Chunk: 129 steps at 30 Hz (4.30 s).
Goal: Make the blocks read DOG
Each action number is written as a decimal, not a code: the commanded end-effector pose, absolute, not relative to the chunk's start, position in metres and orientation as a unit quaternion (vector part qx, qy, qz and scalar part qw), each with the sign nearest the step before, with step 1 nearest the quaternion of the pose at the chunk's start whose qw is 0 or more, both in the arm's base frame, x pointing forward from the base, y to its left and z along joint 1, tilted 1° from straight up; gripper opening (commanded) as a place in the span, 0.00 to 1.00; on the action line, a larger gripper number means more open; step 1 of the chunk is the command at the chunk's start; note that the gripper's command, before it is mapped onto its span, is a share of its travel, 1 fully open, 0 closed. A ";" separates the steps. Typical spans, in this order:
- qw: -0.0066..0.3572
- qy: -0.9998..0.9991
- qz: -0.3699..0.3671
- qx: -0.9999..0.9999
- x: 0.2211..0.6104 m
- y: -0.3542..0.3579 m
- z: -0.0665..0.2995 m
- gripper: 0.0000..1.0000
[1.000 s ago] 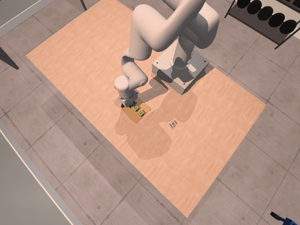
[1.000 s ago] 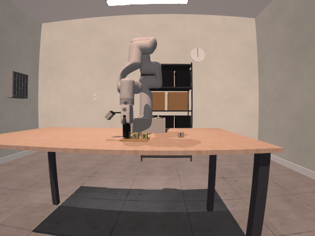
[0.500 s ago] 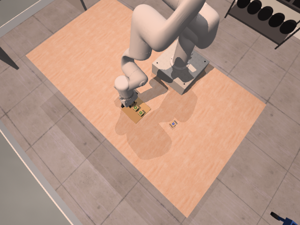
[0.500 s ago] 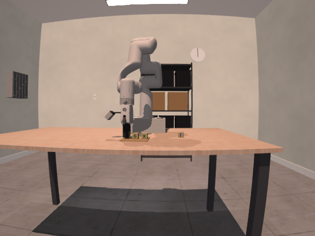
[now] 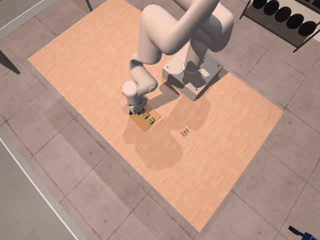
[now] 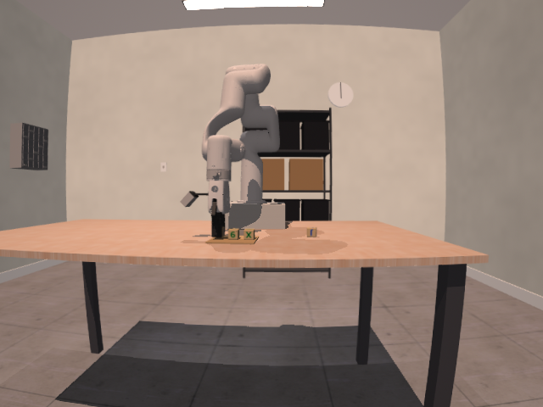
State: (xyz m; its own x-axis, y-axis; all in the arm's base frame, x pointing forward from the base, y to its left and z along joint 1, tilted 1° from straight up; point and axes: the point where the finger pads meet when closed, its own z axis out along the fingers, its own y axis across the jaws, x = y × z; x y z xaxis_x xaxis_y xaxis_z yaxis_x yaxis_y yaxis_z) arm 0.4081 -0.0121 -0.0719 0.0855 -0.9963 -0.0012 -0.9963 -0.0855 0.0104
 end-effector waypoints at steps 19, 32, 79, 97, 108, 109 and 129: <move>0.002 -0.676 -0.003 0.737 0.409 -0.012 -0.073 0.27; 0.002 -0.676 -0.003 0.737 0.409 -0.012 -0.075 0.27; 0.002 -0.676 -0.003 0.737 0.409 -0.012 -0.075 0.39; 0.002 -0.676 -0.003 0.737 0.409 -0.012 -0.074 0.47; 0.002 -0.676 -0.003 0.737 0.410 -0.013 -0.032 0.47; 0.002 -0.676 -0.003 0.737 0.410 -0.013 -0.027 0.47; 0.002 -0.676 -0.003 0.737 0.410 -0.014 0.014 1.00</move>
State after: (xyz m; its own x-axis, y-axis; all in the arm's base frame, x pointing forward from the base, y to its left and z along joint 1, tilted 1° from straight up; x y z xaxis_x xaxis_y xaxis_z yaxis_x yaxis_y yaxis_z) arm 0.4085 -0.0140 0.0122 0.0850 -0.9964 -0.0013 -0.9963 -0.0851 0.0112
